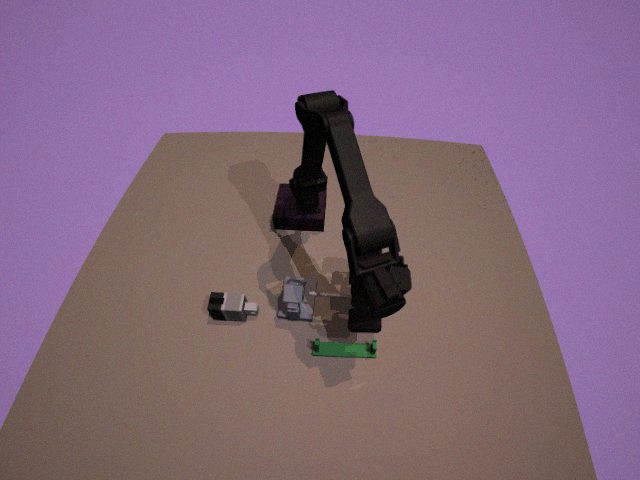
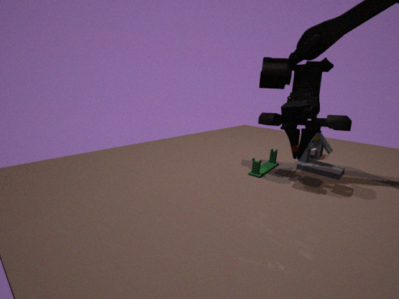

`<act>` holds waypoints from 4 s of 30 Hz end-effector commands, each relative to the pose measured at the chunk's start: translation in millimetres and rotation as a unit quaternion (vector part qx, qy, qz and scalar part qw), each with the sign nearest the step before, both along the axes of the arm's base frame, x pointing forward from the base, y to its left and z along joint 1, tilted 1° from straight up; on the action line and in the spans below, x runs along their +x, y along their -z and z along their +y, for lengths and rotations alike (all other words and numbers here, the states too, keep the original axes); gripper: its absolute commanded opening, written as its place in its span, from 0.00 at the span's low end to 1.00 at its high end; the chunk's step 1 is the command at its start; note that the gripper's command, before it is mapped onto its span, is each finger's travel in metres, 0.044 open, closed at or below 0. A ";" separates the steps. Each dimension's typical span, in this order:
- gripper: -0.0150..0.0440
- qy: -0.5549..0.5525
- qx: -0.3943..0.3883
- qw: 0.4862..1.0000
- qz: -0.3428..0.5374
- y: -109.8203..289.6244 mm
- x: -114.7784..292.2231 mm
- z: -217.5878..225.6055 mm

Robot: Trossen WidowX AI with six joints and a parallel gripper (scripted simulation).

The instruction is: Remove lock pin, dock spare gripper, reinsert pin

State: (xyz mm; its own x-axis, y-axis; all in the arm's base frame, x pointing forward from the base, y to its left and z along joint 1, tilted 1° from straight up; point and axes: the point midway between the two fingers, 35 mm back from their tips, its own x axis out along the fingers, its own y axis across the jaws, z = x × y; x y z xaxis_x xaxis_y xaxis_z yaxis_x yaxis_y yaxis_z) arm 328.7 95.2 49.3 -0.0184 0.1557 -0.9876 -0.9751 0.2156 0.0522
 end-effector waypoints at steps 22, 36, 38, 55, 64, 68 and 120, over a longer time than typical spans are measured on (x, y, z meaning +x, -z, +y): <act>0.25 0.002 0.003 1.000 0.007 -7.4 5.8 16.2; 0.25 -0.001 -0.002 1.000 0.020 -26.5 -0.9 13.7; 0.26 -0.001 -0.003 1.000 0.024 -20.6 -2.3 13.2; 0.25 -0.007 -0.003 1.000 0.023 -27.6 29.9 22.8; 0.25 -0.013 -0.003 1.000 0.022 -30.9 53.1 30.0; 0.25 -0.015 -0.003 1.000 0.022 -31.8 62.7 33.0; 0.25 -0.025 -0.004 0.999 0.028 22.4 95.6 43.3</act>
